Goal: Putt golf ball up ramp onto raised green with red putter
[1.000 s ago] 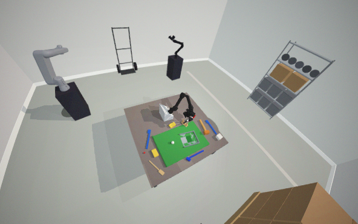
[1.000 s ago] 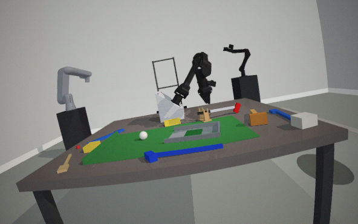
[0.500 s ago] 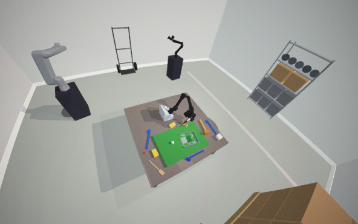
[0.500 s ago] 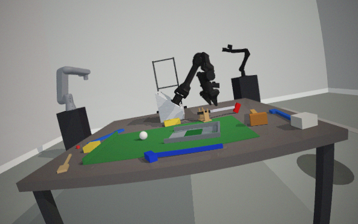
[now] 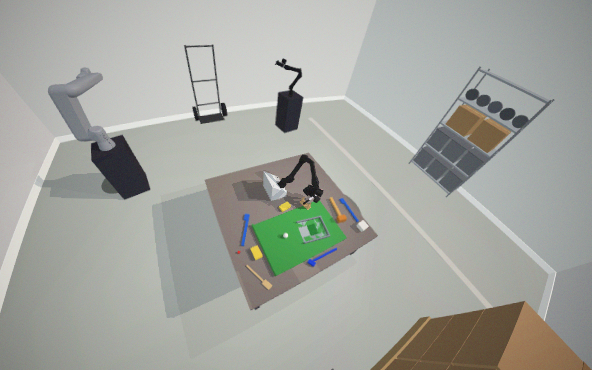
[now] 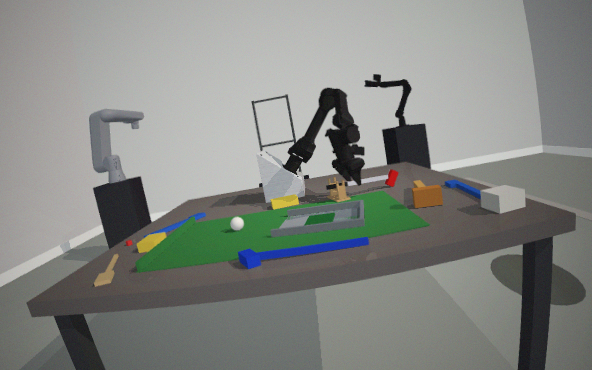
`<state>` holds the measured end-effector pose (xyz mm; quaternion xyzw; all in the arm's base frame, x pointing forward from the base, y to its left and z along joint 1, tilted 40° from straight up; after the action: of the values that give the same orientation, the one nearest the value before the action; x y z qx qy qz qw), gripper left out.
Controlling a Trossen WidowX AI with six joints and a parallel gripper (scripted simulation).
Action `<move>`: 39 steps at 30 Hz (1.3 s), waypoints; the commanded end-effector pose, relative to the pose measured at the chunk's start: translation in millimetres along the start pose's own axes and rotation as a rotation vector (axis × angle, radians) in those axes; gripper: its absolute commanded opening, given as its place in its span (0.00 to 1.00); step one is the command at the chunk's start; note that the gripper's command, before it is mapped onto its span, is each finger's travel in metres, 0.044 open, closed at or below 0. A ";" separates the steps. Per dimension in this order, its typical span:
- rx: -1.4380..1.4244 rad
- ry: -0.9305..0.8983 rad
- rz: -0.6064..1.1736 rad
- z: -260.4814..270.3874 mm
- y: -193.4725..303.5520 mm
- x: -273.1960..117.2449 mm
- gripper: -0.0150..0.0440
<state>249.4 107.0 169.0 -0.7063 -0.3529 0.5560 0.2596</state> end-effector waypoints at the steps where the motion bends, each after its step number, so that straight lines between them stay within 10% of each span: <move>1: 0.004 0.004 0.003 0.0 1.4 5.0 1.00; 19: 0.004 0.004 0.002 0.4 6.5 27.5 1.00; 35: -0.001 0.003 -0.001 0.0 5.2 23.9 0.29; 39: -0.001 0.003 -0.001 0.0 5.2 23.9 0.25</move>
<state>253.5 122.7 150.4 -0.7066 -0.3531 0.5552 0.2605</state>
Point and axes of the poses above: the point midway between the two fingers, 35 mm back from their tips, its own x axis out along the fingers, its own z axis across the jaws, y = z × x, the point moved 6 cm from there along -x, back along the fingers, and after that the axes turned 4 degrees about -x, right-handed, at the moved point
